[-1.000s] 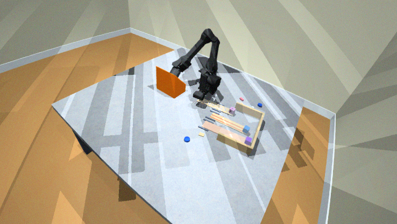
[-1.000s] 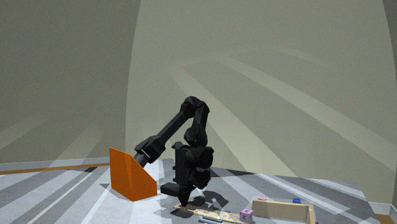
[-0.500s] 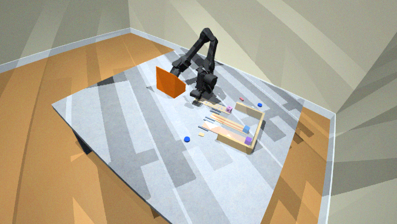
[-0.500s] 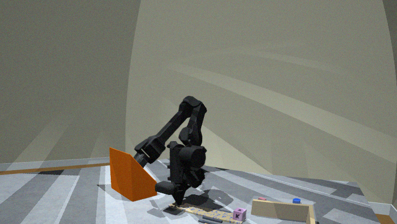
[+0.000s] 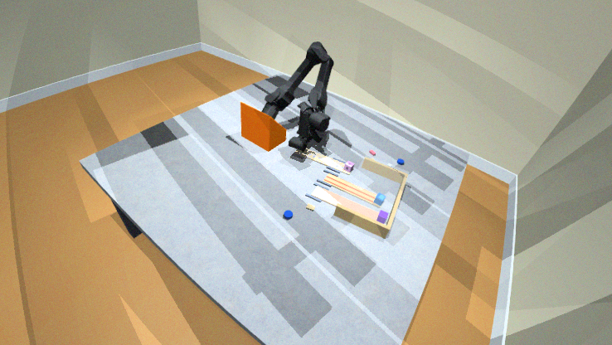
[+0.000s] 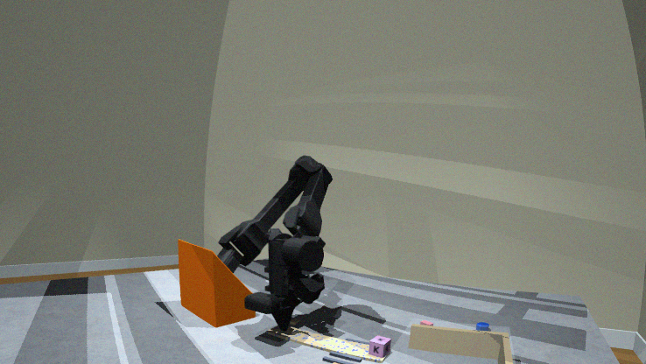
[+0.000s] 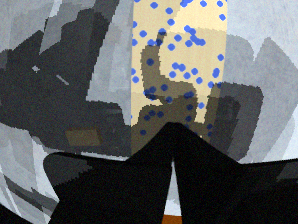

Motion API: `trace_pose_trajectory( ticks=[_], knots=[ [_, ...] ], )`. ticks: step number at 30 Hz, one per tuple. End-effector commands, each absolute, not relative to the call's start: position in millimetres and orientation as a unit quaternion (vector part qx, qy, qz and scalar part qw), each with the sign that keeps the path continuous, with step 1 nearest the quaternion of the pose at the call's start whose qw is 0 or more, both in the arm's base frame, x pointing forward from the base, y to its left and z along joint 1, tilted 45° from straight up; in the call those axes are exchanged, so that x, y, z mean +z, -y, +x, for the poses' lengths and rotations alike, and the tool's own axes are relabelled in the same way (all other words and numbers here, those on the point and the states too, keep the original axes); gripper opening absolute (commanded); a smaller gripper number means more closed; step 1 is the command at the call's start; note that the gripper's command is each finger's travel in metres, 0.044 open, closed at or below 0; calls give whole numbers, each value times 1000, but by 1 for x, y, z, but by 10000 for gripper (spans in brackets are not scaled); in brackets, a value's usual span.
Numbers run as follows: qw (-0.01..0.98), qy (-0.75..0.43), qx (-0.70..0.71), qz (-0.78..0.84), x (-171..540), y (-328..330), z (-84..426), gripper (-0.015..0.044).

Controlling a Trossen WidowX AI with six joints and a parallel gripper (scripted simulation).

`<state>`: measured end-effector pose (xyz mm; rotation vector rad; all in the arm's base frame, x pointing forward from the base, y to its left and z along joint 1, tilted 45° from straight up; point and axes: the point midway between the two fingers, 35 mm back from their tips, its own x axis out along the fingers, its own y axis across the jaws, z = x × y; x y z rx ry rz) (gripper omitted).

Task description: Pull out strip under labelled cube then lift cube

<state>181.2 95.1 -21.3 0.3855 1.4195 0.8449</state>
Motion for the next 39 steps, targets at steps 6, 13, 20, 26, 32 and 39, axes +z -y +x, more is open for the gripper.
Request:
trace_pose_trajectory(
  ticks=[6, 13, 20, 26, 32, 39],
  knots=[
    [652, -637, 375, 168, -25, -96, 169, 0],
    [652, -637, 375, 168, -25, -96, 169, 0],
    [652, -637, 375, 168, -25, -96, 169, 0],
    [652, -637, 375, 168, -25, -96, 169, 0],
    [652, -637, 375, 168, -25, -96, 169, 0],
    [654, -636, 374, 167, 2, -70, 183, 0]
  ],
)
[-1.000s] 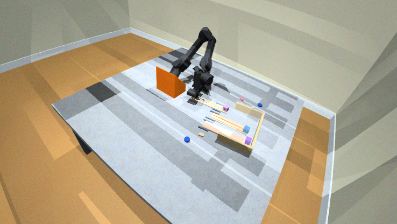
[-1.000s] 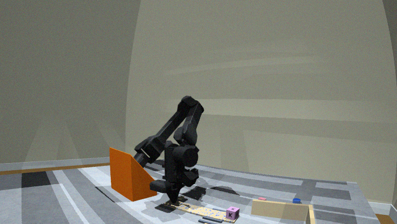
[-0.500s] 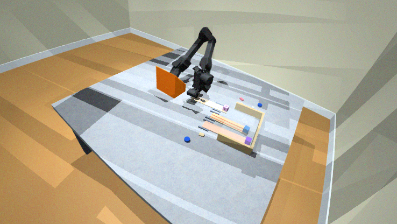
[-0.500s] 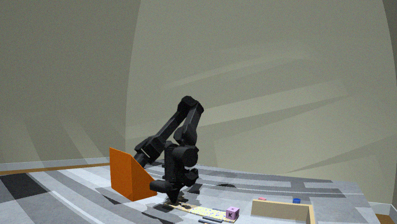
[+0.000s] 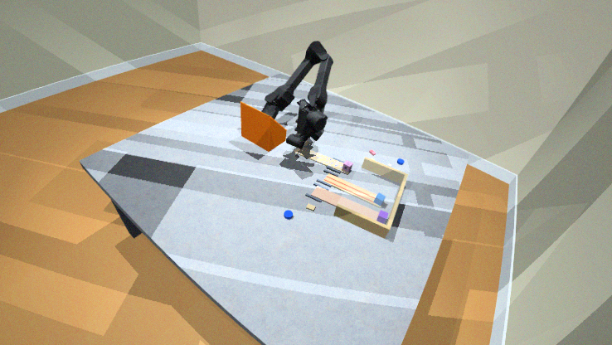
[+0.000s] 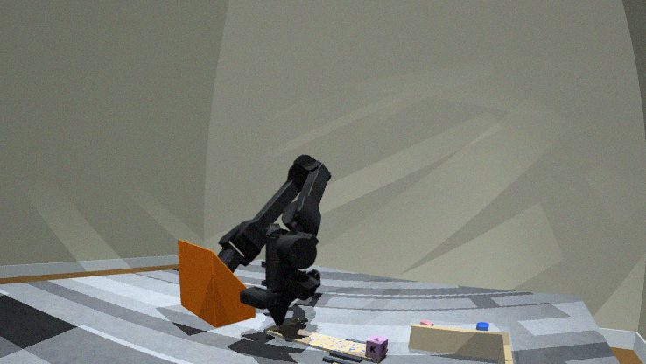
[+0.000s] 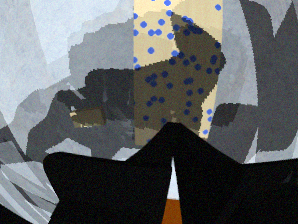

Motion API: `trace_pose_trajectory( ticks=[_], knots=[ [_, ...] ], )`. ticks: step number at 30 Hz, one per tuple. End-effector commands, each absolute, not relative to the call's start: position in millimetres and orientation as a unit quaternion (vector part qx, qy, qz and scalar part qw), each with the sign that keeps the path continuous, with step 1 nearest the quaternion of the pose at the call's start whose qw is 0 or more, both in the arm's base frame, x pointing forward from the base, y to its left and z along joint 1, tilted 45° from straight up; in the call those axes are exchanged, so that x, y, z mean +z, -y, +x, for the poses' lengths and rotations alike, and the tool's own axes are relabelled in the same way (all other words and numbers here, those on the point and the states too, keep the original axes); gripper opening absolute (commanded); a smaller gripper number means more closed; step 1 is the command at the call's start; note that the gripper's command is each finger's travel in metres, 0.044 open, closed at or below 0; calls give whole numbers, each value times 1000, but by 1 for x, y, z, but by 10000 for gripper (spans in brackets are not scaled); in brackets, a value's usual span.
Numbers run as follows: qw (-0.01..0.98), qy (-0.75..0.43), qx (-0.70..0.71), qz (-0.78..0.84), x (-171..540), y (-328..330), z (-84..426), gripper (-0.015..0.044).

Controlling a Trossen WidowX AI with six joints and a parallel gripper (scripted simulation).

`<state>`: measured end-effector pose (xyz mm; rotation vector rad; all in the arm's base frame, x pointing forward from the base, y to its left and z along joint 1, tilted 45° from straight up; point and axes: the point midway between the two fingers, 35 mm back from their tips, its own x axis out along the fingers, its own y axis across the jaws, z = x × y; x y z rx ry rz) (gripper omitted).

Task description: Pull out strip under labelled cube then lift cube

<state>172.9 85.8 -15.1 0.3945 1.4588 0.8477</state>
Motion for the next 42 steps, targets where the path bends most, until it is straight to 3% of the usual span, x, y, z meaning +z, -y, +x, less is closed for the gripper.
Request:
trace_pose_trajectory(
  ticks=[1, 5, 22, 42],
  knots=[
    [653, -637, 374, 167, 6, -66, 183, 0],
    [653, -637, 375, 167, 7, -65, 183, 0],
    [637, -665, 319, 223, 18, -79, 238, 440],
    [638, -664, 320, 222, 33, -92, 302, 440]
  ],
)
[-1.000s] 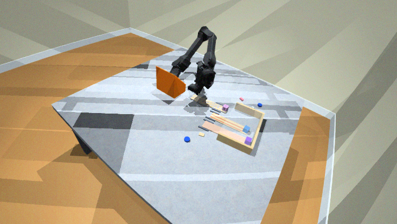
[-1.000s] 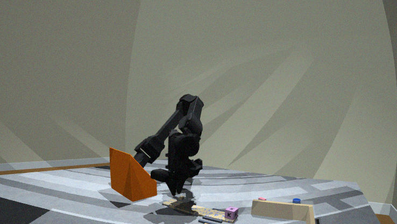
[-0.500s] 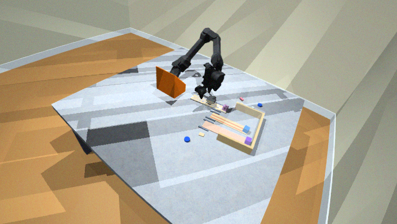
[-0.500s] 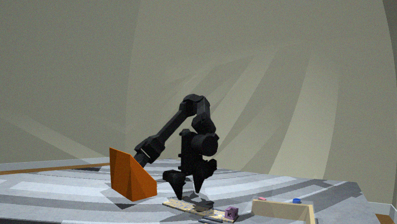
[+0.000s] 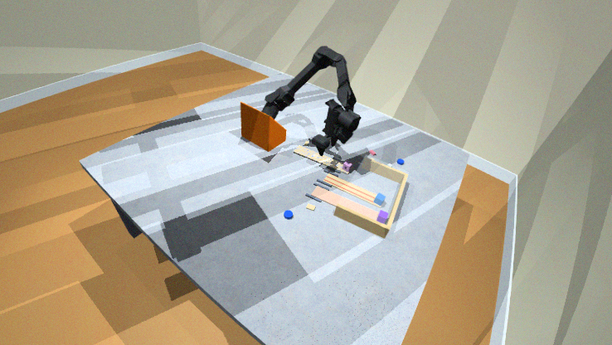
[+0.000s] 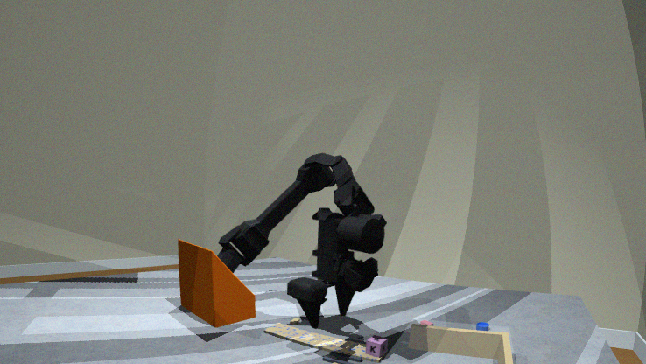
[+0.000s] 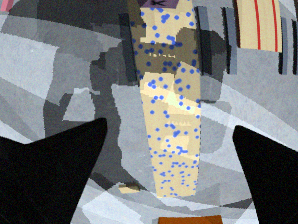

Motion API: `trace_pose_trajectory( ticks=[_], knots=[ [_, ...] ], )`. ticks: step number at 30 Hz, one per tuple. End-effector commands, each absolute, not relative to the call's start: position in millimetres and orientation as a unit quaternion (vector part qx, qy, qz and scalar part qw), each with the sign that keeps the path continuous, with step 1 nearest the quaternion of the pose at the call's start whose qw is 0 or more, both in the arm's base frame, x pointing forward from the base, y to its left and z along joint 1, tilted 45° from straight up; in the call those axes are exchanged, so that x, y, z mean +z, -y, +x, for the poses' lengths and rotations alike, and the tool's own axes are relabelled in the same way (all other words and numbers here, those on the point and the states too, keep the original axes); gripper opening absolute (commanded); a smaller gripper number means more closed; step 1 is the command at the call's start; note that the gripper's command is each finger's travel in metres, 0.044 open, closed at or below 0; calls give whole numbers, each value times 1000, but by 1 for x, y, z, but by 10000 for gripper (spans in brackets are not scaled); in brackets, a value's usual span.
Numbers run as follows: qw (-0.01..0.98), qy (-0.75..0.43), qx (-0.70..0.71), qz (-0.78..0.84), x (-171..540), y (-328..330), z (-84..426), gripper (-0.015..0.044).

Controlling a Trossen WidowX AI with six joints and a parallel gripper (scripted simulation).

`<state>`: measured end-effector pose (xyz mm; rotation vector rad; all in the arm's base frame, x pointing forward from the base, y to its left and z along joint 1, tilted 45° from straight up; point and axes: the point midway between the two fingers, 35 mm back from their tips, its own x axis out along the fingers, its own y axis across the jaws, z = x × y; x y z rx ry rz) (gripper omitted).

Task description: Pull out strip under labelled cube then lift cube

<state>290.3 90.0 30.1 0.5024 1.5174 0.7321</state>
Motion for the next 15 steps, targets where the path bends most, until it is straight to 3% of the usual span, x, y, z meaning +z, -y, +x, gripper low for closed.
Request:
trace_pose_trajectory(
  ticks=[1, 15],
  knots=[
    [638, -664, 320, 222, 34, -93, 305, 440],
    [639, -663, 320, 222, 44, -100, 351, 440]
  ],
)
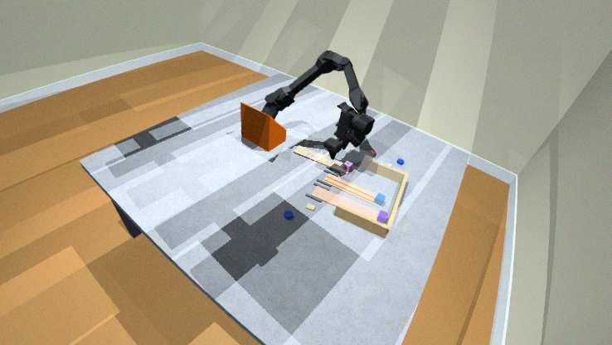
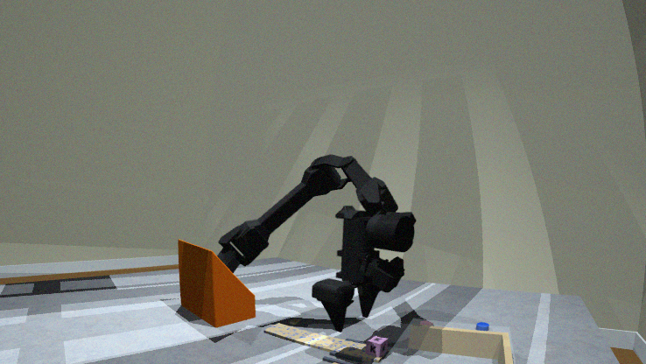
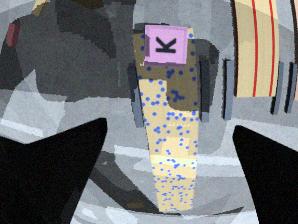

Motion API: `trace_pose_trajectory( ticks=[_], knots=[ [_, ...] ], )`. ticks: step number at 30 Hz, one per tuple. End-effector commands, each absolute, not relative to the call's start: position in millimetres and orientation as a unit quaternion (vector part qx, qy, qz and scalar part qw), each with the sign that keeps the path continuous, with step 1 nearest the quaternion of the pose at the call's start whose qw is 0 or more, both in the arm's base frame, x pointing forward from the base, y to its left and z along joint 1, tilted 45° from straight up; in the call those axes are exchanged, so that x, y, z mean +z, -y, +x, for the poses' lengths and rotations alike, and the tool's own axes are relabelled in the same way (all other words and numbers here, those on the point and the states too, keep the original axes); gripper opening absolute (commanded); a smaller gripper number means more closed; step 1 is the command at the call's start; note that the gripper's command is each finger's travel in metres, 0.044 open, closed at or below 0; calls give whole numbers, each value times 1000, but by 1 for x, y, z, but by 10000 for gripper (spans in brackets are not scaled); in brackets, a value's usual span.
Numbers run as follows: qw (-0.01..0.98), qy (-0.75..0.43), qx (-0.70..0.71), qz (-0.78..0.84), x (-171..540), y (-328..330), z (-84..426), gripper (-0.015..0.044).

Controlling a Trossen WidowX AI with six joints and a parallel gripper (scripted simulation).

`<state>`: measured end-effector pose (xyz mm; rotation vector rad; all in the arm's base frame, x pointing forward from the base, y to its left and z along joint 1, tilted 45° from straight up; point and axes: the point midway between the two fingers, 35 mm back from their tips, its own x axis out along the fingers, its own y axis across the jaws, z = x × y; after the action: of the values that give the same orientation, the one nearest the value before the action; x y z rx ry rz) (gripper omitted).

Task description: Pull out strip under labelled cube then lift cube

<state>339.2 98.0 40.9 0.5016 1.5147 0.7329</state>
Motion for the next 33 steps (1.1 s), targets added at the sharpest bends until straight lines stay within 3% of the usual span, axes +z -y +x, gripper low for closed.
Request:
trace_pose_trajectory(
  ticks=[1, 13, 20, 33],
  knots=[
    [639, -663, 320, 222, 44, -100, 354, 440],
    [640, -662, 321, 222, 52, -105, 389, 440],
    [640, -662, 321, 222, 46, -112, 389, 256],
    [640, -662, 321, 222, 31, -127, 388, 250]
  ],
)
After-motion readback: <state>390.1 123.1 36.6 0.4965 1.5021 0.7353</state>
